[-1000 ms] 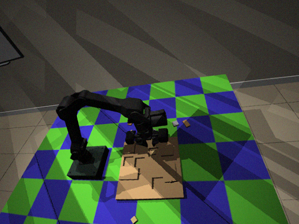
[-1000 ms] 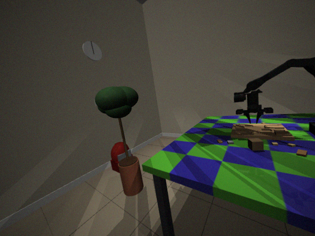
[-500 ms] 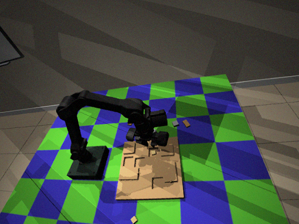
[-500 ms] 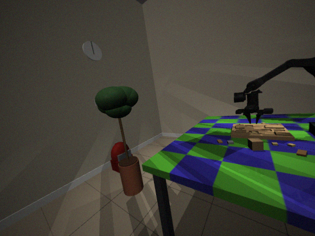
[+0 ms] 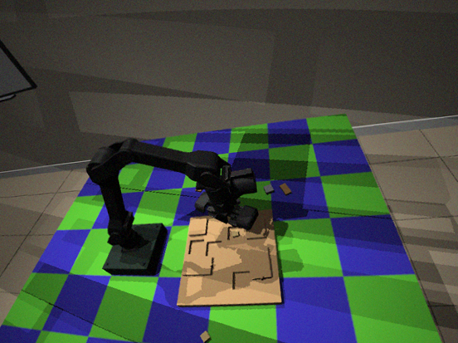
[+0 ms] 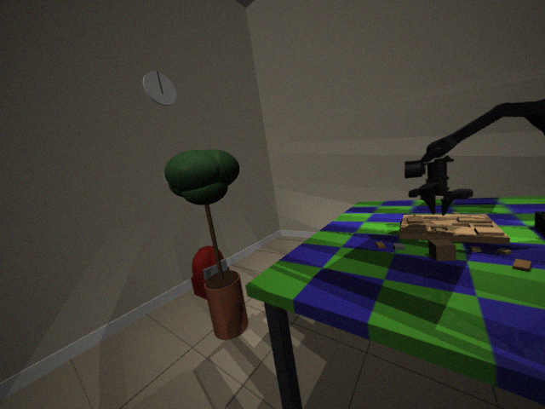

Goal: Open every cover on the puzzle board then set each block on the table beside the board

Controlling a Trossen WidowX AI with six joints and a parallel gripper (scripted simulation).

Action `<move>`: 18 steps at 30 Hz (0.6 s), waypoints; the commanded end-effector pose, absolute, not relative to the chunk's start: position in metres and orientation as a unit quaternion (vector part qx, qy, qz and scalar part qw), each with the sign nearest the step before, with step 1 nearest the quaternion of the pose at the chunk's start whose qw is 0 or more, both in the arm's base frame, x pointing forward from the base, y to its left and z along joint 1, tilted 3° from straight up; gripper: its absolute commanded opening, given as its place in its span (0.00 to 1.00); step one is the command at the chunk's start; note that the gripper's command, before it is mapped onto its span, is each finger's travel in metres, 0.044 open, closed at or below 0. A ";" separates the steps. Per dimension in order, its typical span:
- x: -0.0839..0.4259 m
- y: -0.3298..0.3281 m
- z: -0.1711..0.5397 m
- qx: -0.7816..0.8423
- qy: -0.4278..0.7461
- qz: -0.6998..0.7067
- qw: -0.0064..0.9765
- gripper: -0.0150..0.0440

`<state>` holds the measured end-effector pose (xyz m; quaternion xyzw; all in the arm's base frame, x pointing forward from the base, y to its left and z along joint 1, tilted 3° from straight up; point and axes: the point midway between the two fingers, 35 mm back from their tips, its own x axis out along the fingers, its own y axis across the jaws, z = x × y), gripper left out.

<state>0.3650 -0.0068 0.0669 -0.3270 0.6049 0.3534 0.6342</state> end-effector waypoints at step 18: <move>0.365 -0.006 0.062 -0.314 0.611 0.342 0.641 0.50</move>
